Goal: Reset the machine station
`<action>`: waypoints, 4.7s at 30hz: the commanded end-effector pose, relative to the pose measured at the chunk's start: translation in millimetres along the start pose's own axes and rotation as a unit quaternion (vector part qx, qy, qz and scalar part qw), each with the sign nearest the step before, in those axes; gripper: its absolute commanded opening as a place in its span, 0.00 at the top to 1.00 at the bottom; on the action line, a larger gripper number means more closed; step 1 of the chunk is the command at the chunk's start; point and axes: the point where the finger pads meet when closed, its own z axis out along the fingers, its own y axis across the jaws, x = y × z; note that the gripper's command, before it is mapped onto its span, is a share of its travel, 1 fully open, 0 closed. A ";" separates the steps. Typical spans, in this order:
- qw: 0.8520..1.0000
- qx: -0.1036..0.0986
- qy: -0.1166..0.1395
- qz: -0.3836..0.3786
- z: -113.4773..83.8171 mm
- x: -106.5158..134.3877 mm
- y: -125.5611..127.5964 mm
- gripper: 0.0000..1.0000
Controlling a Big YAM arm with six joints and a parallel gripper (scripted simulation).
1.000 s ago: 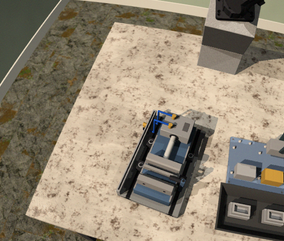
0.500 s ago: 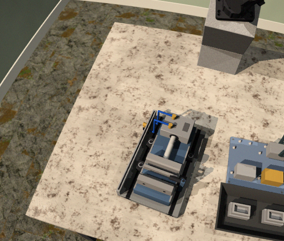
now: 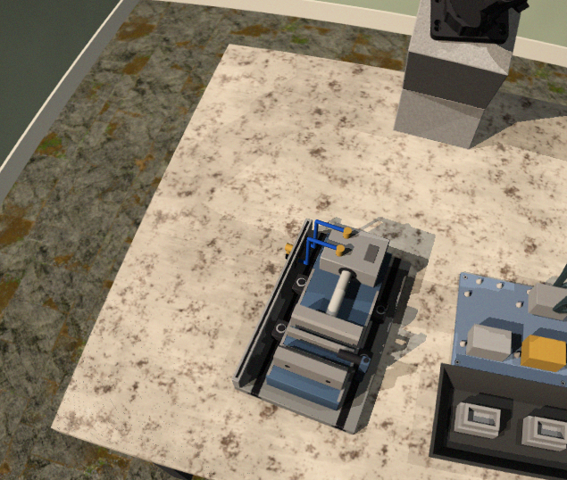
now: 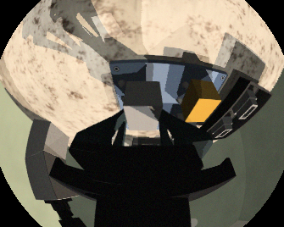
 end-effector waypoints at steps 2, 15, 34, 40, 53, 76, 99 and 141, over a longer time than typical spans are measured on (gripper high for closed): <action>1.000 0.014 -0.016 0.004 -11.5 -9.3 -15.8 1.00; 1.000 0.013 -0.016 0.004 -10.9 -9.3 -15.6 1.00; 1.000 0.013 -0.015 0.004 -10.8 -9.3 -15.6 1.00; 1.000 0.013 -0.015 0.004 -10.8 -9.3 -15.6 1.00; 1.000 0.010 -0.011 0.001 -2.7 -9.3 -11.8 1.00; 1.000 0.008 -0.008 -0.003 9.4 -12.2 -8.7 1.00; 1.000 0.014 -0.015 0.004 1.7 -11.2 -16.4 1.00; 1.000 0.015 -0.015 0.003 0.5 -11.7 -16.6 0.36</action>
